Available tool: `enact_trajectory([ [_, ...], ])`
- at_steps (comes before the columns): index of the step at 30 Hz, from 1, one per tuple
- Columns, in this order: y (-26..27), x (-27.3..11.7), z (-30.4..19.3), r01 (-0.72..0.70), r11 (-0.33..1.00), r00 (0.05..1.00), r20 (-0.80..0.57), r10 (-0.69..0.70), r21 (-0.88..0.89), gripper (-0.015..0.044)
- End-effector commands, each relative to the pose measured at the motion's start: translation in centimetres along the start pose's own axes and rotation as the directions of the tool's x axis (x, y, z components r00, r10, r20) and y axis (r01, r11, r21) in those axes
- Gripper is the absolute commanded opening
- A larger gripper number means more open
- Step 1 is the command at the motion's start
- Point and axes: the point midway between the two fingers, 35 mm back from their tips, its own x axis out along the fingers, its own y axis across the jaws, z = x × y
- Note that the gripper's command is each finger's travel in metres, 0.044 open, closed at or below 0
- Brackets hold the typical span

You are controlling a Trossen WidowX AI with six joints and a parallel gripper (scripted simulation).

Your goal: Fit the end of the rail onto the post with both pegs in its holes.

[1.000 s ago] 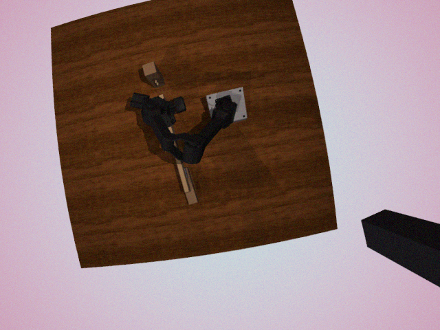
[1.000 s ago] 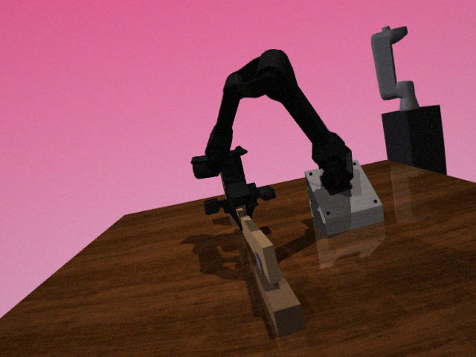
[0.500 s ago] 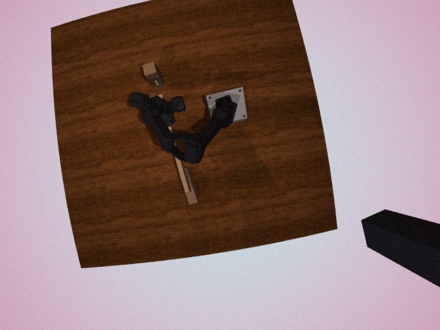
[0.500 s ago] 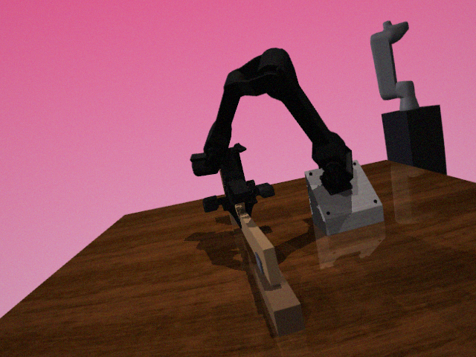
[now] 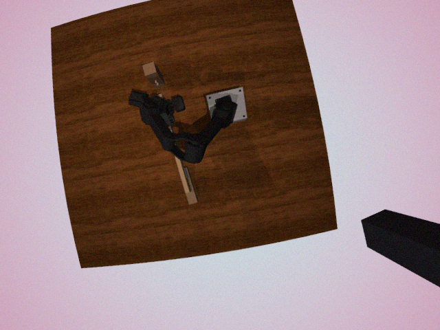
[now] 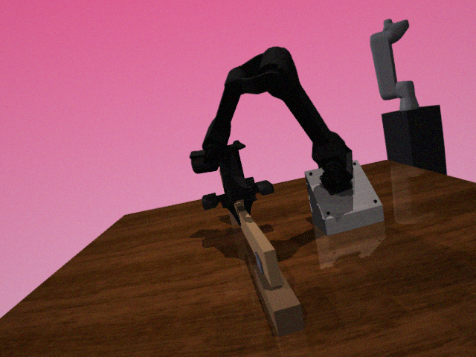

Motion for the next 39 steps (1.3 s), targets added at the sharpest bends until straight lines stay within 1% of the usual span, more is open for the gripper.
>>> enact_trajectory([
  [1,-0.2,-0.4,0.0,0.009,1.0,1.0,0.006,-0.009,0.0,0.0],
  [39,-0.2,-2.0,0.0,0.009,1.0,1.0,0.005,-0.009,0.0,0.0],
])
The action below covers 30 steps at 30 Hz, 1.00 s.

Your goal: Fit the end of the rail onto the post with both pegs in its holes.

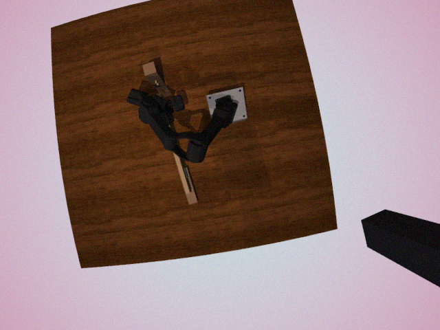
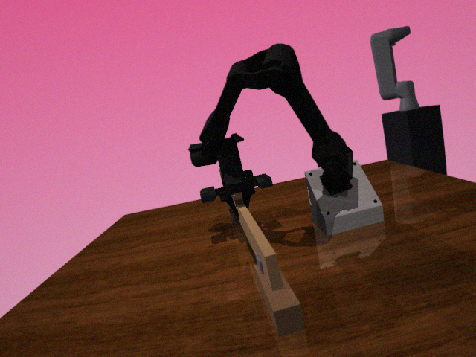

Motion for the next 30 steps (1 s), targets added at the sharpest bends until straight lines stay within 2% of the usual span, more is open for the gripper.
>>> enact_trajectory([
  [1,-0.15,-0.06,0.0,0.008,1.0,1.0,0.003,-0.008,0.0,0.0],
  [30,0.03,0.14,0.0,0.008,1.0,1.0,0.003,-0.008,0.0,0.0],
])
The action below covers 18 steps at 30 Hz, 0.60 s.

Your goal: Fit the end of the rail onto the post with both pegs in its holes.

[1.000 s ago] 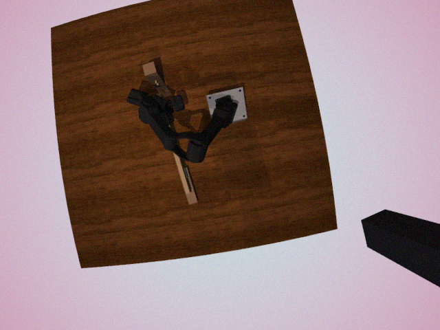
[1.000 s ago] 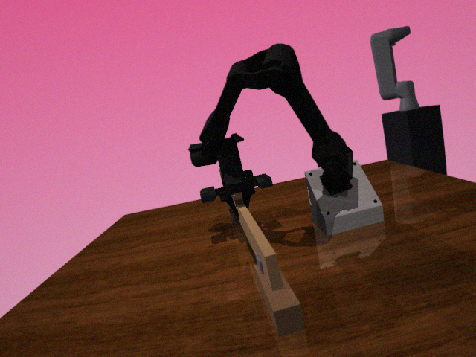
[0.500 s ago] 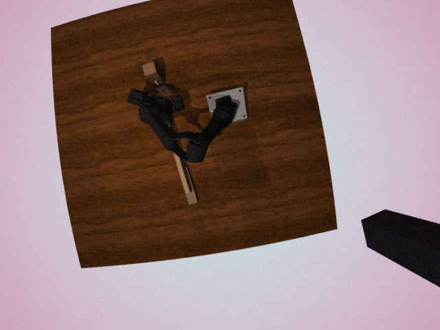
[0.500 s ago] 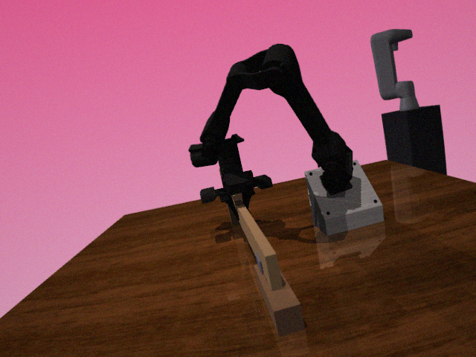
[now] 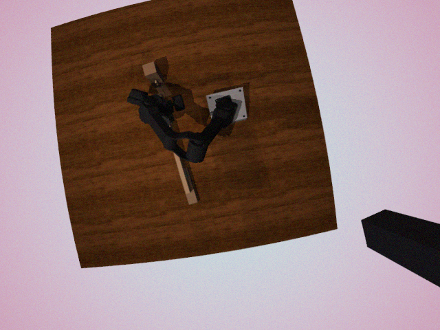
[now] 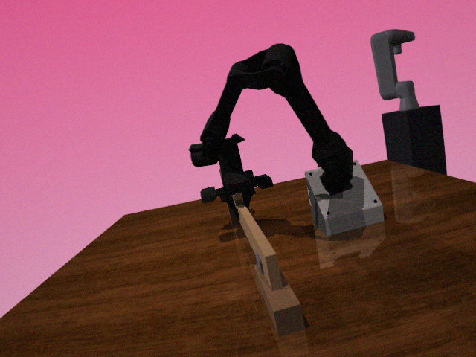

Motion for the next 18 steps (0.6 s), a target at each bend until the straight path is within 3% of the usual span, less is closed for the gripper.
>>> enact_trajectory([
  [1,-0.02,0.02,-0.01,0.002,1.0,1.0,0.0,-0.002,0.0,0.0],
  [18,-0.02,-0.09,-0.46,0.002,1.0,1.0,0.0,-0.002,0.0,0.0],
])
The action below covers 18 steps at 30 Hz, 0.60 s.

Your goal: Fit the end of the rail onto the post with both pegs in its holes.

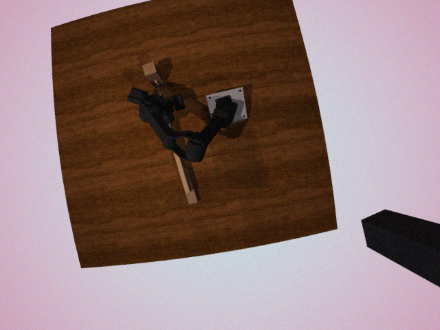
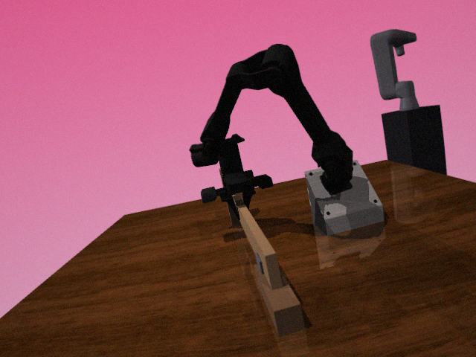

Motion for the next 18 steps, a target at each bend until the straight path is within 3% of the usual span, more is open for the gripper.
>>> enact_trajectory([
  [1,-0.12,-0.18,-0.21,0.004,1.0,1.0,-0.002,-0.004,-0.002,0.0],
  [18,-0.21,-0.27,-0.7,0.004,1.0,1.0,-0.003,-0.004,-0.003,0.0],
])
